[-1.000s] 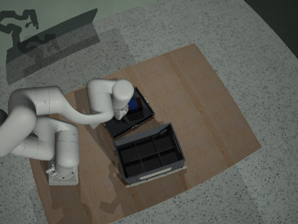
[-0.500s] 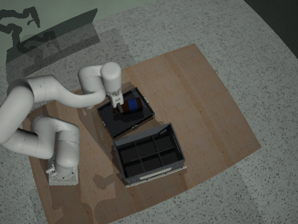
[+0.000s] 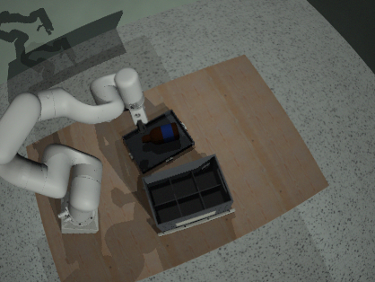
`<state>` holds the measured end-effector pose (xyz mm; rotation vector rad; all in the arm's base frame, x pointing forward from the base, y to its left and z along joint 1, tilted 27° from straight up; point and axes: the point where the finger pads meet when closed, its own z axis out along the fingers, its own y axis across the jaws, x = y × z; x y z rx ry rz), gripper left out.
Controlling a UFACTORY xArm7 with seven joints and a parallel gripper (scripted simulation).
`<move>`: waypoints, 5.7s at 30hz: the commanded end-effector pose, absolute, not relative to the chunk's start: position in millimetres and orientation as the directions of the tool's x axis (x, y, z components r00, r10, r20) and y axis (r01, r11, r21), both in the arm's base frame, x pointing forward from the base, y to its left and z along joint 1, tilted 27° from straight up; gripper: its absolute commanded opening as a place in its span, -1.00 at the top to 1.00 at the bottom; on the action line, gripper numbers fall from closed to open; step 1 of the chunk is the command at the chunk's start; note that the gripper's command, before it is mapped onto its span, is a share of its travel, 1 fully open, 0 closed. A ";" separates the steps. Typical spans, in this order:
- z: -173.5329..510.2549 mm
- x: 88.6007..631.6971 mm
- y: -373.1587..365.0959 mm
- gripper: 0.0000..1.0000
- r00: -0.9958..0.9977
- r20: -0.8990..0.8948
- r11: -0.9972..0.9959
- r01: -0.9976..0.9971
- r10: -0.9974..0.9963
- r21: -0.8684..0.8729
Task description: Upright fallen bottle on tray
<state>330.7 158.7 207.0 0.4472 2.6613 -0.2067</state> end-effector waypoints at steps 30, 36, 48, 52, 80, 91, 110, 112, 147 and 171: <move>206.3 334.6 162.2 1.00 -0.845 -0.449 0.930 0.360 0.292 -0.073; 206.3 334.6 162.2 1.00 -0.845 -0.449 0.930 0.360 0.292 -0.073; 206.3 334.6 162.2 -0.30 -0.845 -0.449 0.930 0.360 0.292 -0.073; 206.3 334.6 162.2 -0.30 -0.845 -0.449 0.930 0.360 0.292 -0.073; 206.3 334.6 162.2 -0.30 -0.845 -0.449 0.930 0.360 0.292 -0.073; 202.0 336.5 161.2 -0.30 -0.845 -0.449 0.930 0.360 0.292 -0.073; 160.1 355.1 150.8 -0.30 -0.845 -0.449 0.930 0.360 0.292 -0.073; 153.6 358.0 149.2 -0.30 -0.845 -0.449 0.930 0.360 0.292 -0.073; 102.7 380.6 136.6 -0.30 -0.845 -0.449 0.930 0.360 0.292 -0.073; 102.9 381.4 137.1 -0.30 -0.845 -0.449 0.930 0.360 0.292 -0.073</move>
